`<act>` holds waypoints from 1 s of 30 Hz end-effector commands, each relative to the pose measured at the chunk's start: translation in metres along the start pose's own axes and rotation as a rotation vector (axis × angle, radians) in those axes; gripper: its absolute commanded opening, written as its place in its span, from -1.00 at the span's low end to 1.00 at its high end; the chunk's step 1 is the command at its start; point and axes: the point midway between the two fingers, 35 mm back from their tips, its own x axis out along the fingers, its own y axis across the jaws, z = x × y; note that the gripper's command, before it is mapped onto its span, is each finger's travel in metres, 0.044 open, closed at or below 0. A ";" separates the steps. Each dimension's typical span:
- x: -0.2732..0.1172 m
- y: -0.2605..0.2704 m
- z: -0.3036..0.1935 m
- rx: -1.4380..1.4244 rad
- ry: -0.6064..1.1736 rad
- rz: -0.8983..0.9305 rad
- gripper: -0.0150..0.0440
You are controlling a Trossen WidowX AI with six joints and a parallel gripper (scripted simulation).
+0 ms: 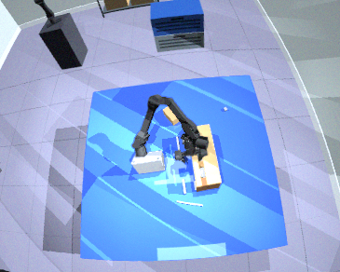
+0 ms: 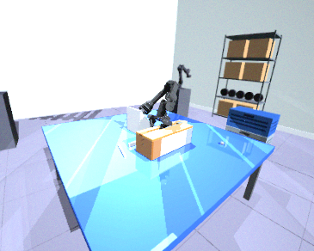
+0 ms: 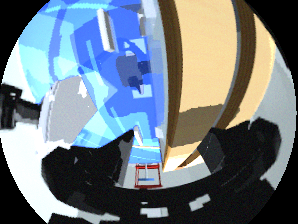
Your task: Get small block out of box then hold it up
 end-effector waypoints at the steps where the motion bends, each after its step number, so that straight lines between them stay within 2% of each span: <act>1: 0.001 -0.001 -0.009 -0.005 0.008 -0.003 0.86; 30: 0.020 -0.001 -0.063 -0.006 0.011 -0.005 0.86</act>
